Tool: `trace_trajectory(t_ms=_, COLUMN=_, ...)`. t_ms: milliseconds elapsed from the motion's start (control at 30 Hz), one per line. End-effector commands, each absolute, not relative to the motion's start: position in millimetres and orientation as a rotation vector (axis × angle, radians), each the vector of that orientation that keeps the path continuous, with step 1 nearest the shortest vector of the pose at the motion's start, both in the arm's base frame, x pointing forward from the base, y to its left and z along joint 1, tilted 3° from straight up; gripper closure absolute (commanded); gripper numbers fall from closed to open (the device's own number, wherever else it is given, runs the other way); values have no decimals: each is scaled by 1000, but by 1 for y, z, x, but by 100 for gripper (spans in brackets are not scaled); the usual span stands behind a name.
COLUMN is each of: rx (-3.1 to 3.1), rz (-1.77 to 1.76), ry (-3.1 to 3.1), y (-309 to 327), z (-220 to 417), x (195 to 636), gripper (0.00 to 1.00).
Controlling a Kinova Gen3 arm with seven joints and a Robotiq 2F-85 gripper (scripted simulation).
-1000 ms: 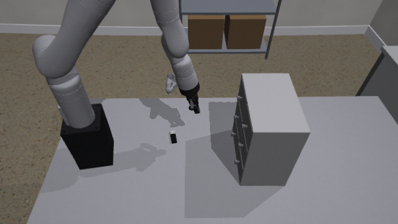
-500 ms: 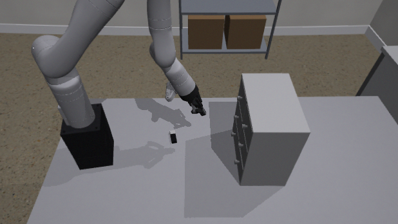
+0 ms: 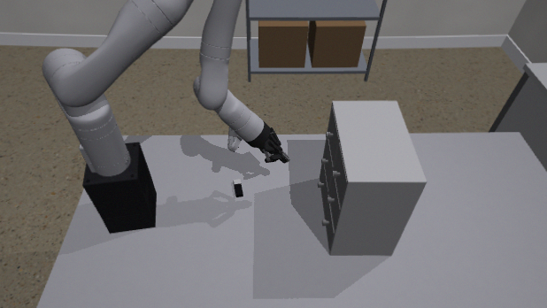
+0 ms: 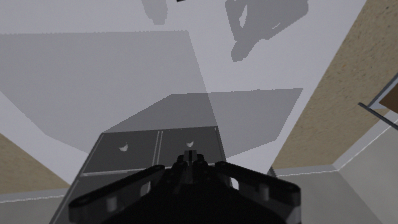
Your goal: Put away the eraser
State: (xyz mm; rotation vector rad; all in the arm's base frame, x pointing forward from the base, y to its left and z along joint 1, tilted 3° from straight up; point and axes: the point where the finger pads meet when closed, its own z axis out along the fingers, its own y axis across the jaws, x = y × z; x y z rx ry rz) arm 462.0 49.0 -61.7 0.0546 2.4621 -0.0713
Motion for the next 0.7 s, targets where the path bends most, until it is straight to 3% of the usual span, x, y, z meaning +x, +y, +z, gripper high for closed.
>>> trace_trajectory(t_ms=0, rx=37, rz=-91, ry=2457, y=45, z=-80, x=454, gripper=100)
trace_trajectory(t_ms=667, rx=28, rz=-91, ry=2278, y=43, z=-101, x=471, gripper=100)
